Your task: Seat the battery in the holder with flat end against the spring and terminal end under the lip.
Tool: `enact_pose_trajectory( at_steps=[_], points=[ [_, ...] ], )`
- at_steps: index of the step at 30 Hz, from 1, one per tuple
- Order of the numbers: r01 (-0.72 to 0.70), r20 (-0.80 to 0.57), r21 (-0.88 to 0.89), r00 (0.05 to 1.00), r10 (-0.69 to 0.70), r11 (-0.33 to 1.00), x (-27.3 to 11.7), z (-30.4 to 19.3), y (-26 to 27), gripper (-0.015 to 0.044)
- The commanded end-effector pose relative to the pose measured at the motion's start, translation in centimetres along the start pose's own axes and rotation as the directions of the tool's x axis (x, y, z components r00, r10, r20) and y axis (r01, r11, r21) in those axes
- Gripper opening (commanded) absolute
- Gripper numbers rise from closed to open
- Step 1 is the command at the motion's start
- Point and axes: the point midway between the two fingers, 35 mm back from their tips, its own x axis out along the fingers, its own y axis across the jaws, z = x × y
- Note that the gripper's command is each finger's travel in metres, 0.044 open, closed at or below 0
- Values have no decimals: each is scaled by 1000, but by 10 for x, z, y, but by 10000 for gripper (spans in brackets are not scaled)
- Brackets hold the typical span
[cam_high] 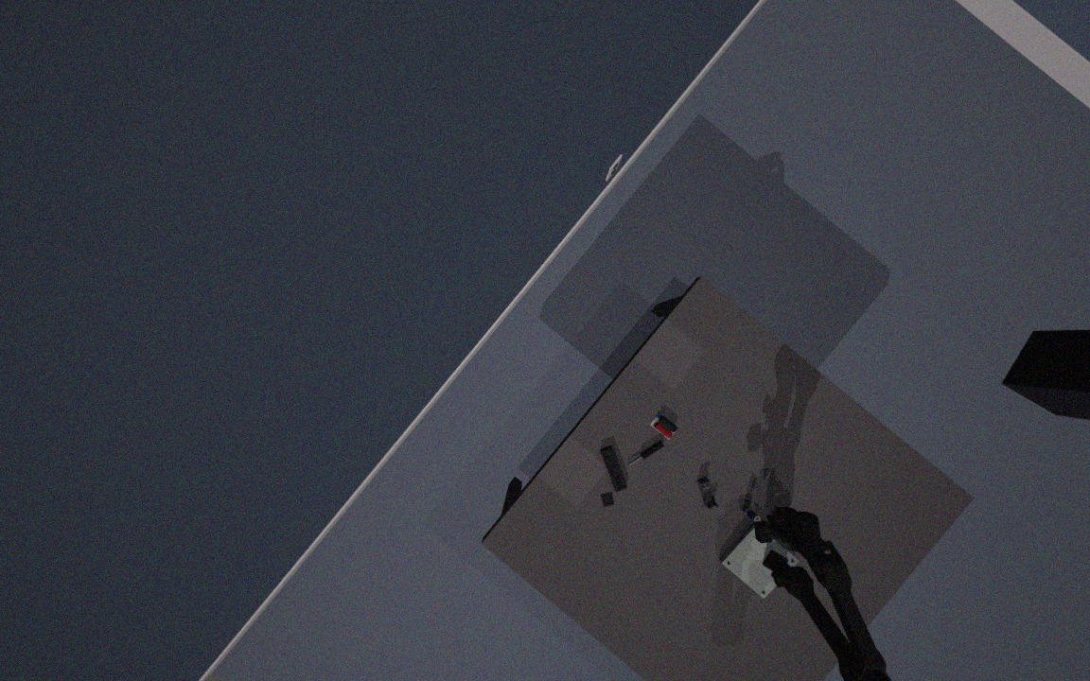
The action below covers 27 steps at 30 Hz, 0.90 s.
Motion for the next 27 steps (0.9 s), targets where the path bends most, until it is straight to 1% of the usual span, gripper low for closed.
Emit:
enact_pose_trajectory(
  at_steps=[1,27],
  points=[
    [-5,-12,6,1000,5,1000,17,-5,1,0],
    [-7,-12,6,1000,8,1000,16,-1,36,0]
  ],
)
